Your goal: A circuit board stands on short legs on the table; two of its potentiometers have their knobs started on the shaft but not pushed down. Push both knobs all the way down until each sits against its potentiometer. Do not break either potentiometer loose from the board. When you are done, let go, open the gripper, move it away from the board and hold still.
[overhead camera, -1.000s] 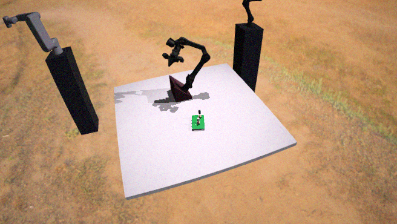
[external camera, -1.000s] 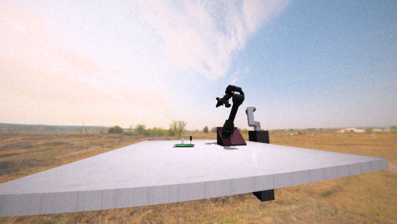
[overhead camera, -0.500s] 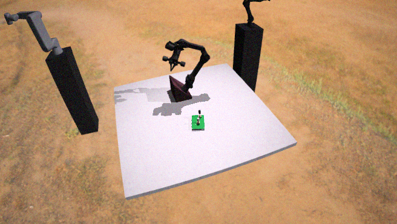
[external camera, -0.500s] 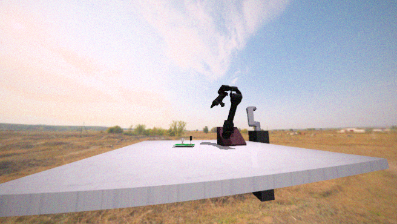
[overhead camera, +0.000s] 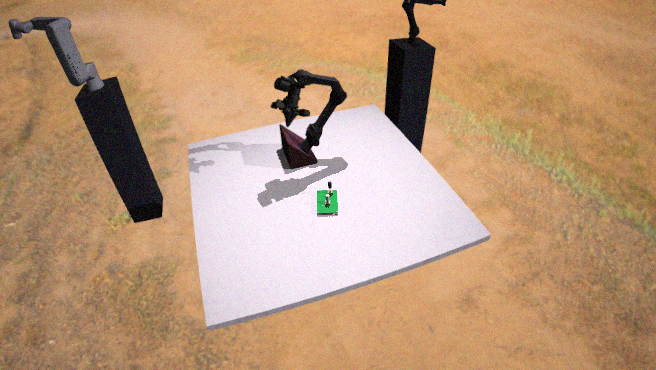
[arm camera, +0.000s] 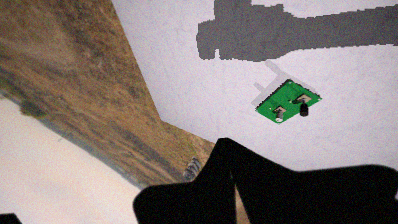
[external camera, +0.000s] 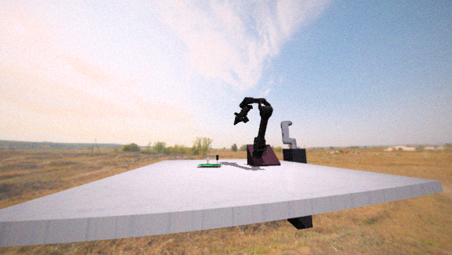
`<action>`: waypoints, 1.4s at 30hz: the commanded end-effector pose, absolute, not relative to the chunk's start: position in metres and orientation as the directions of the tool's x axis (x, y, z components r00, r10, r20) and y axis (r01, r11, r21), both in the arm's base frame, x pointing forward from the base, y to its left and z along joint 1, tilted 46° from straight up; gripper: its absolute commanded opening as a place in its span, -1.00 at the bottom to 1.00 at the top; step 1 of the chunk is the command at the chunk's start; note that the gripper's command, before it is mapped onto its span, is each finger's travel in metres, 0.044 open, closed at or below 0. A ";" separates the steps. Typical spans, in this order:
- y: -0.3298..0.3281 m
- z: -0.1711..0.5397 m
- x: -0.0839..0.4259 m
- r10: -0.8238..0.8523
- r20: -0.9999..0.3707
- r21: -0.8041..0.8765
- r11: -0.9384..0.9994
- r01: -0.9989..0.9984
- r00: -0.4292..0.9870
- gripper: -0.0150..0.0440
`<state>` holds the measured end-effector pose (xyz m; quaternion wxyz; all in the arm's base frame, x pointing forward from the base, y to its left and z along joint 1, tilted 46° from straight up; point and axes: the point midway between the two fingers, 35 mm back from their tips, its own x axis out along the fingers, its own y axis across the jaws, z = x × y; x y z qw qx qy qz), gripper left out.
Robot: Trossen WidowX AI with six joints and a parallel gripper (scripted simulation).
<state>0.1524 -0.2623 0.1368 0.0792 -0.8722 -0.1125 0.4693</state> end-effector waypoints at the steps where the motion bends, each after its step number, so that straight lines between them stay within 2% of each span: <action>1: -0.253 0.132 0.168 0.302 -0.803 -0.203 -0.949 0.241 0.514 -0.49; 9: -0.237 0.127 0.191 0.354 -0.801 -0.141 -0.895 0.424 0.482 -0.49; 24: -0.200 0.120 0.234 0.460 -0.790 -0.019 -0.680 0.733 0.405 -0.49; 34: -0.170 0.114 0.260 0.522 -0.783 0.109 -0.419 0.901 0.337 -0.49; 42: -0.144 0.110 0.279 0.573 -0.771 0.217 -0.176 0.960 0.279 -0.49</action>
